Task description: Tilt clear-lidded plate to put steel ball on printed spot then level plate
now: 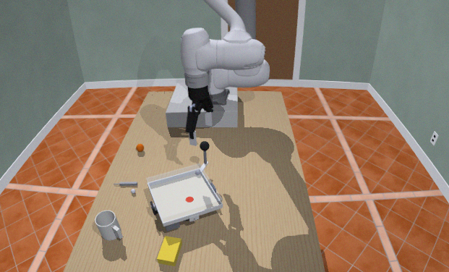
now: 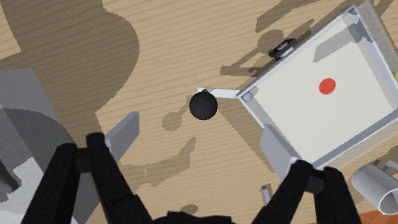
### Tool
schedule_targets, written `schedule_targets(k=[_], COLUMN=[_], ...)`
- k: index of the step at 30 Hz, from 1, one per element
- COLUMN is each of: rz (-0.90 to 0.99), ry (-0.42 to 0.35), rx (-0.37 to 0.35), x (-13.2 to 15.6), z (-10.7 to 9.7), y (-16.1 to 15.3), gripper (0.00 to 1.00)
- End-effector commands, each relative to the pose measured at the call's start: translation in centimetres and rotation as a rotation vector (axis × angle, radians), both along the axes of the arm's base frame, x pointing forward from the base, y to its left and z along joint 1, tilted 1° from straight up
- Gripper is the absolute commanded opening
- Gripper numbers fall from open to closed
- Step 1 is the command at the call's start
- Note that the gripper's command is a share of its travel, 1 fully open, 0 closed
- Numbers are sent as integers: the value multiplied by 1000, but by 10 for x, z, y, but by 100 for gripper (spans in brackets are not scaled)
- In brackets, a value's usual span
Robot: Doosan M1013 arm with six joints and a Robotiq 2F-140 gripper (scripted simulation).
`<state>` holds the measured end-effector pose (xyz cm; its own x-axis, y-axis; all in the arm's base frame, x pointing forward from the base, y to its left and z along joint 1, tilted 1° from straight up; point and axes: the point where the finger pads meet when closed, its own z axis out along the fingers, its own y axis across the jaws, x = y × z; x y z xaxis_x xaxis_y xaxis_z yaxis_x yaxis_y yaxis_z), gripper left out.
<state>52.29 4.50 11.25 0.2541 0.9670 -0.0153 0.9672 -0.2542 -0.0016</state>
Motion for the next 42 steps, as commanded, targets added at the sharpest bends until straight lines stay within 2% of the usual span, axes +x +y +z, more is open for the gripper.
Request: schedule_targets(k=[1,3,4,42], rz=[28,29,29,29], ry=[-3,-4,-4,-4], rx=[-11,-11,-11,-11], x=[4,4,4,4], z=[-3,-3,-3,-3], y=[10,11,11,11], gripper=[100,100,36,36])
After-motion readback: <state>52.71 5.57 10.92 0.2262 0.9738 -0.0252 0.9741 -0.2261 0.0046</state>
